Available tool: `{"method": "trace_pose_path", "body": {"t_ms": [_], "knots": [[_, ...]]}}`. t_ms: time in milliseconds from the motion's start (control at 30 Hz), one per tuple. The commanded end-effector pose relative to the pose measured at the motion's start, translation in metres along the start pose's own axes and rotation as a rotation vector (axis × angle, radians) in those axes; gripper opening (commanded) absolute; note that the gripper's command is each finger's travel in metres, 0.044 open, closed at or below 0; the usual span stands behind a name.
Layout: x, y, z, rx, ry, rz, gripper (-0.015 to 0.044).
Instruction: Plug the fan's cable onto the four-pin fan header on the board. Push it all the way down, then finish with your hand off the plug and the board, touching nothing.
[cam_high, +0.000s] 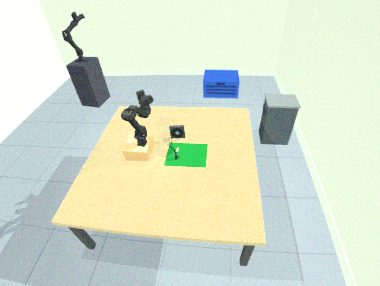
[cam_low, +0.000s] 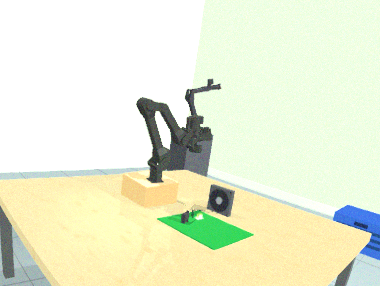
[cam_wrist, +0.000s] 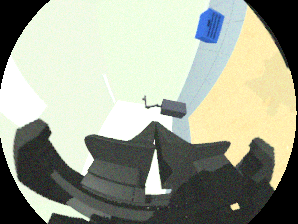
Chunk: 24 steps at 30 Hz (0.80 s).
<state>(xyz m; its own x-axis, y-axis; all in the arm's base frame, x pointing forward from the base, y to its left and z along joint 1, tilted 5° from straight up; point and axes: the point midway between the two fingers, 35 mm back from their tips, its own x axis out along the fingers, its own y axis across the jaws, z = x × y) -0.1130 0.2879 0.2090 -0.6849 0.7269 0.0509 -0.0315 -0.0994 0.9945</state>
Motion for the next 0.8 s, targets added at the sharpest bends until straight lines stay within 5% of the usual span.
{"method": "trace_pose_path", "body": {"t_ms": [0, 267, 533, 767], "knots": [[0.0, 0.0, 0.0, 0.0, 0.0, 0.0, 0.0026], [-0.026, -0.026, 0.088, 0.079, -0.309, -0.186, 0.0236], [-0.119, -0.061, 0.184, 0.228, -0.729, -0.456, 0.044], [-0.232, -0.082, 0.218, 0.424, -1.053, -0.691, 0.044]]}}
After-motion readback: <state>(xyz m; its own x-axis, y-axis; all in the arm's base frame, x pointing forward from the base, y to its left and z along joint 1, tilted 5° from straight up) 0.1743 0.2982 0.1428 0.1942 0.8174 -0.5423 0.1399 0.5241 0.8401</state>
